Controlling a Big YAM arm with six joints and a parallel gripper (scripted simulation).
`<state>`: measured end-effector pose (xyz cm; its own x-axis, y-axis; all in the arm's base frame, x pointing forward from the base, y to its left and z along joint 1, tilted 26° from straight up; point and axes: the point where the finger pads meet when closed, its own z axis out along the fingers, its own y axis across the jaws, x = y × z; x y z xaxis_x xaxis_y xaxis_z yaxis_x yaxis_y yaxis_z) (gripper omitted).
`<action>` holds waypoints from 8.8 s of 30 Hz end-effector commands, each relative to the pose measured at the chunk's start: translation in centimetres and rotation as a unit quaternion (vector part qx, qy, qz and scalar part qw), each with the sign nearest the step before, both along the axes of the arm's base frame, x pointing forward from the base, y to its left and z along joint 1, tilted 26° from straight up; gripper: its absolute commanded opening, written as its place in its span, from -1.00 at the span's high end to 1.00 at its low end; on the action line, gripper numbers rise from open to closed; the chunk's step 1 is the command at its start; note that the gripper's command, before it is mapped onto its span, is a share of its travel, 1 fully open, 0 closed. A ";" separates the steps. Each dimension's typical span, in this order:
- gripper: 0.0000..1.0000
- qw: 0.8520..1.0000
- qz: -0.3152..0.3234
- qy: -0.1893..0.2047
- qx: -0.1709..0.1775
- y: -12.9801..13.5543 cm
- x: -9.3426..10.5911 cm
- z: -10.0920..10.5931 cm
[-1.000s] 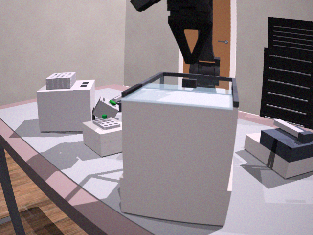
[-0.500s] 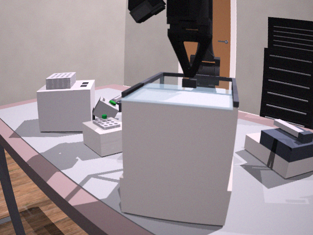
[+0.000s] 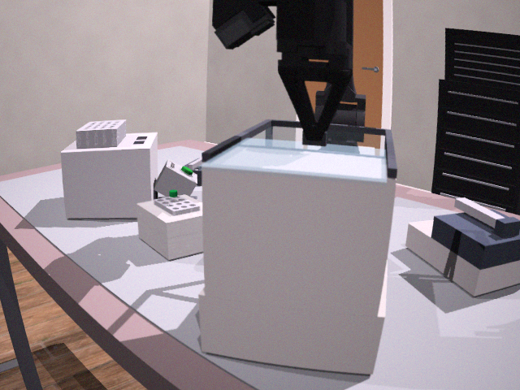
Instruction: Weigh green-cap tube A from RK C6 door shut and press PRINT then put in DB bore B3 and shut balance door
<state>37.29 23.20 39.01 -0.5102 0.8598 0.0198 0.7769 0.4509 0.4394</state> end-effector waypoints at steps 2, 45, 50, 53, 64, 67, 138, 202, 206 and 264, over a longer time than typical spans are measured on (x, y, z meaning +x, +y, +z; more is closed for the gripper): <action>0.40 1.000 0.000 -0.014 0.010 0.1 0.2 1.5; 0.88 1.000 -0.003 -0.007 0.006 0.1 0.6 0.4; 0.88 1.000 -0.003 -0.007 0.006 0.1 0.6 0.4; 0.88 1.000 -0.003 -0.007 0.006 0.1 0.6 0.4; 0.88 1.000 -0.003 -0.007 0.006 0.1 0.6 0.4; 0.88 1.000 -0.003 -0.007 0.006 0.1 0.6 0.4; 0.88 1.000 -0.003 -0.011 0.009 -2.0 -3.6 -0.9; 0.88 1.000 -0.002 -0.010 0.008 -4.4 -7.9 -3.6; 0.88 1.000 -0.002 -0.010 0.008 -4.5 -8.2 -3.8; 0.88 1.000 -0.002 -0.002 0.003 -5.9 -10.5 -5.1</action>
<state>27.73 17.66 33.59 -0.5124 0.8584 0.0246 0.7755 0.4502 0.4427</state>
